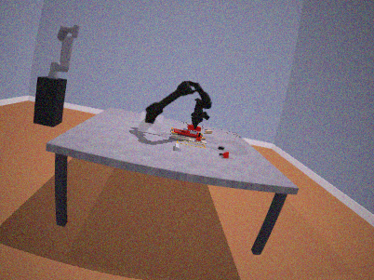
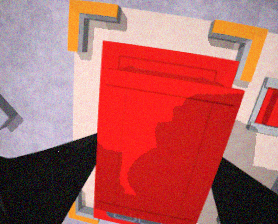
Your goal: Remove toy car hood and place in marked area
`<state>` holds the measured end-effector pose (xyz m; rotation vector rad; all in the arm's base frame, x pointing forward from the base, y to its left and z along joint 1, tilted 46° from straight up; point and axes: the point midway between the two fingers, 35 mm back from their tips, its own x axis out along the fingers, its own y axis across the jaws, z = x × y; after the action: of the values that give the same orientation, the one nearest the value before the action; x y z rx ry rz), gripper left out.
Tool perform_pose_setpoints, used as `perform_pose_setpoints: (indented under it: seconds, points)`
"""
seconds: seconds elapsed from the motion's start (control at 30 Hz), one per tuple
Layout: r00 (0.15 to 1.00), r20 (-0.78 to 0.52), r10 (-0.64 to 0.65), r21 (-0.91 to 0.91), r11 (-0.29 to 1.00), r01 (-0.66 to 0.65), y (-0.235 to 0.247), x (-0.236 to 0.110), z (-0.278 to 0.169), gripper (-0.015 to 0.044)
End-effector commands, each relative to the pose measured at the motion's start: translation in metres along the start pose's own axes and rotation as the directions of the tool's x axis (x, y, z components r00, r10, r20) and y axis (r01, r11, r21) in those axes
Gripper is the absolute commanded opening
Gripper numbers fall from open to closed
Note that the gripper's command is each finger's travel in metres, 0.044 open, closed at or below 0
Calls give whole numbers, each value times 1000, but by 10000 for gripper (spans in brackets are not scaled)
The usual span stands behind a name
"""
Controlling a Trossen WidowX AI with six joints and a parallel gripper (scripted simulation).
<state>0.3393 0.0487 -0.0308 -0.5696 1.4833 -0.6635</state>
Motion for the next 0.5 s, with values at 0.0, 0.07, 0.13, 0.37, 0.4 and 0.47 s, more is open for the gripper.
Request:
perform_pose_setpoints:
  seconds: [0.0, 0.07, 0.13, 0.37, 0.4, 0.47]
  points:
    - [1000, 8, 7, 5, 1000, -7, 2, -14, 2, 0]
    - [1000, 7, 8, 5, 1000, -8, 2, -23, 1, 0]
    - [1000, 7, 8, 5, 1000, -8, 2, -31, 1, 0]
    - [1000, 7, 5, -2, 1000, -5, -5, -35, 2, 0]
    - [1000, 7, 6, -2, 1000, -6, -10, -36, 2, 0]
    - [1000, 7, 8, -3, 1000, -8, -19, -37, 3, 0]
